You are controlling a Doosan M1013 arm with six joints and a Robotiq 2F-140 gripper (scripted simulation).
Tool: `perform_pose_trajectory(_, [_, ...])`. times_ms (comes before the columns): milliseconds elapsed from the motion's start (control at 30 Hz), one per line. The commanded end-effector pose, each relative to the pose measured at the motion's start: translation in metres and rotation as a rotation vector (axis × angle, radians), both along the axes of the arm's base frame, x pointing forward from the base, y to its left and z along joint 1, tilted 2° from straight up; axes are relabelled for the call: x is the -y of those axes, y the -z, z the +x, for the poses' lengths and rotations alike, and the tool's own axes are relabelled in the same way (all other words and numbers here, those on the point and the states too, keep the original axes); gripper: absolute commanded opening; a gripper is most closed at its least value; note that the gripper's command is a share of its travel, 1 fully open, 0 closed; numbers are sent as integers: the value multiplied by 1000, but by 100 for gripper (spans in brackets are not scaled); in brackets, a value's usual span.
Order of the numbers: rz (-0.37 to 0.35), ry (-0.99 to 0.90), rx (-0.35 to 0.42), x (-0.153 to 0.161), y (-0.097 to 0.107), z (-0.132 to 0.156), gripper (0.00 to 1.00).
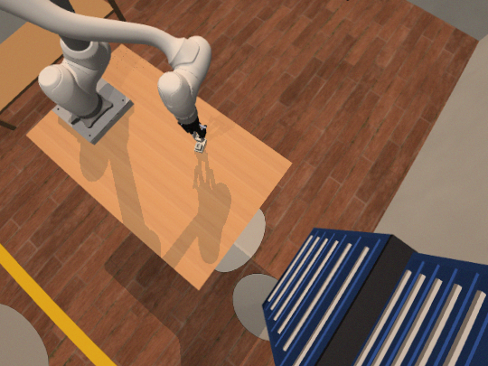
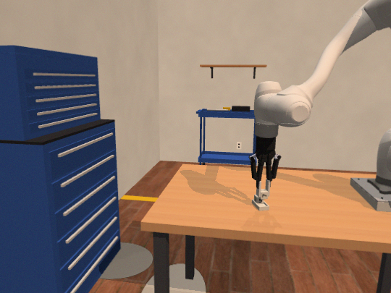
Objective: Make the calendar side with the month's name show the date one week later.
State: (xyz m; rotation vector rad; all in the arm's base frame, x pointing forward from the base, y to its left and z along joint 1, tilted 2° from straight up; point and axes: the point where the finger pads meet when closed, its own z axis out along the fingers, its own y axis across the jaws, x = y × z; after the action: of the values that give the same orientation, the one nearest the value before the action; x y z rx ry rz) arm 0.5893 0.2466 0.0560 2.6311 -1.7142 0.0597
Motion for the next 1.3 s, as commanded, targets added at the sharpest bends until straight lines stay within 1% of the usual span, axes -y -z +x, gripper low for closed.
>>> perform_pose_trajectory(0, [0, 0, 0, 0, 0, 0, 25])
perform_pose_trajectory(900, [0, 0, 0, 0, 1, 0, 25])
perform_pose_trajectory(1267, [0, 0, 0, 0, 8, 0, 25])
